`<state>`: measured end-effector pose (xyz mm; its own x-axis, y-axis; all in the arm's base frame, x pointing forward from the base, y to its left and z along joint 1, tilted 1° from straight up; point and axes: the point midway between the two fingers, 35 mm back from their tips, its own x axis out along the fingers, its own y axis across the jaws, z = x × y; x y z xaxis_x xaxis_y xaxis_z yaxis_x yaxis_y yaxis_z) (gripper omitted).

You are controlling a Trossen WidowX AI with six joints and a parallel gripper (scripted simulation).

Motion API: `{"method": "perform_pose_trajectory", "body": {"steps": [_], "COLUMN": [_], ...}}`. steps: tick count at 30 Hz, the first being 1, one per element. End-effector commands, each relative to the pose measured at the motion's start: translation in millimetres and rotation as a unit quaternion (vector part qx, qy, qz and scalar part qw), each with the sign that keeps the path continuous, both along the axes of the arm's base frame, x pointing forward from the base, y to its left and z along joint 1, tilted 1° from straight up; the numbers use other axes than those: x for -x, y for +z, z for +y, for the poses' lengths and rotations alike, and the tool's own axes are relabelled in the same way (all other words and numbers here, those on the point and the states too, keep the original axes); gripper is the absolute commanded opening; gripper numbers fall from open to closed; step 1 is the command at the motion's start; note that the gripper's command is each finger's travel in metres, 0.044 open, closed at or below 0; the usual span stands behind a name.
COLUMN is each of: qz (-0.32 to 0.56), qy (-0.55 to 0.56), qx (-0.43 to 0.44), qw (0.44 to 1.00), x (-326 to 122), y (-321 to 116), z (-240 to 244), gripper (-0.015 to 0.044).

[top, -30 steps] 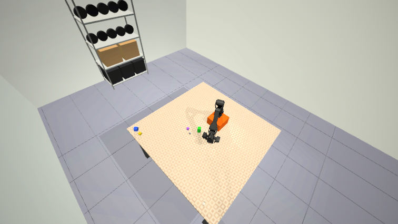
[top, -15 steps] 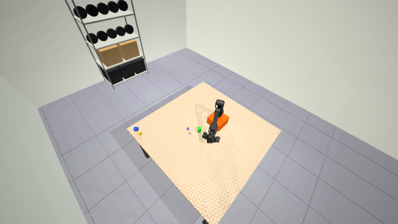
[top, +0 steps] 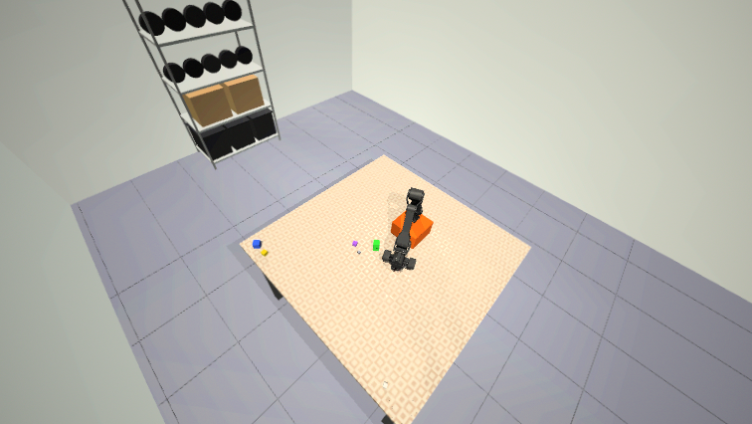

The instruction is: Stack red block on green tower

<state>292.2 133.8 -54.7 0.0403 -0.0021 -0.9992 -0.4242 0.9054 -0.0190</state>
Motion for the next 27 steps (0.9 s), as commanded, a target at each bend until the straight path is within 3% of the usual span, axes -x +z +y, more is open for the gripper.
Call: {"method": "perform_pose_trajectory", "body": {"steps": [1, 2, 20, 27], "qz": [-0.001, -0.001, -0.002, -0.002], "qy": [0.001, 0.001, 0.001, 0.001], "qx": [0.001, 0.001, 0.001, 0.001], "qw": [1.0, 1.0, 1.0, 1.0], "x": [0, 0, 4, 4], "y": [7, 11, 111, 117], "z": [0, 0, 1, 2], "gripper": [0.0019, 0.0, 0.0, 0.0]}}
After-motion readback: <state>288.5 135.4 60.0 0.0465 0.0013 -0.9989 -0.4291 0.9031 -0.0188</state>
